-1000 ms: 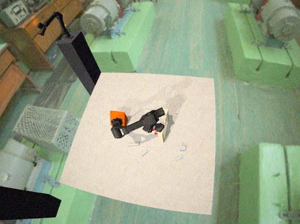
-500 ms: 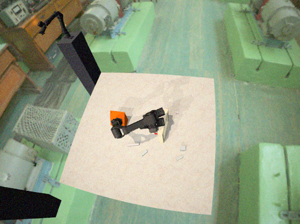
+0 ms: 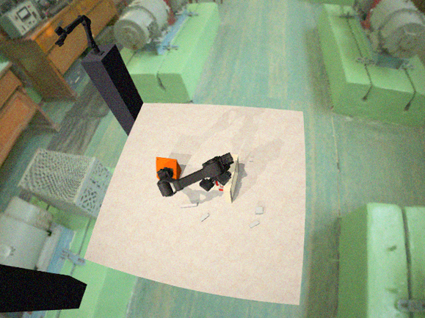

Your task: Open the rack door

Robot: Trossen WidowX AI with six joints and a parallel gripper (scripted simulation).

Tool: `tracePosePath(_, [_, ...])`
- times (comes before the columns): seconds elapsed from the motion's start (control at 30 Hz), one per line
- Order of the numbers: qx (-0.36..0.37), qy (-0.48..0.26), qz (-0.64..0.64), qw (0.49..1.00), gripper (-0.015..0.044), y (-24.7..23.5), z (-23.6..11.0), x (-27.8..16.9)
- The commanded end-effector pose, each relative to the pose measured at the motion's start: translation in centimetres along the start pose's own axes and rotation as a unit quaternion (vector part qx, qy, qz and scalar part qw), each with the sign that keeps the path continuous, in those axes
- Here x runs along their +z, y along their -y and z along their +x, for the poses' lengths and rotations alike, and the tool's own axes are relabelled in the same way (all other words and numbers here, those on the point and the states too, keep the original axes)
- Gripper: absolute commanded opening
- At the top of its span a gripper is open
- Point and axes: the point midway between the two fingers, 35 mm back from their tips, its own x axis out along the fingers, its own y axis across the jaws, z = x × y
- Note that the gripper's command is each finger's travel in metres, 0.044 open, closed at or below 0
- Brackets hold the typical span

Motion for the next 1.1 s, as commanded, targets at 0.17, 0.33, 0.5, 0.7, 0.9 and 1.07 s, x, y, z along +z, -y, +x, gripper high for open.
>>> tracePosePath(0.17, [0.0,-0.001,-0.204,0.979,0.0287,-0.09,0.06,-0.04])
tracePosePath(0.33, [0.0,-0.001,-0.323,0.946,0.0287,-0.08,0.06,-0.04])
tracePosePath(0.5, [0.0,-0.001,-0.438,0.899,0.0287,-0.08,0.05,-0.04])
tracePosePath(0.7, [0.0,-0.001,-0.566,0.824,0.0287,-0.08,0.05,-0.04])
tracePosePath(0.9, [0.0,-0.001,-0.682,0.731,0.0287,-0.08,0.06,-0.04])
tracePosePath(1.07, [0.001,-0.001,-0.767,0.642,0.0287,-0.08,0.06,-0.04])
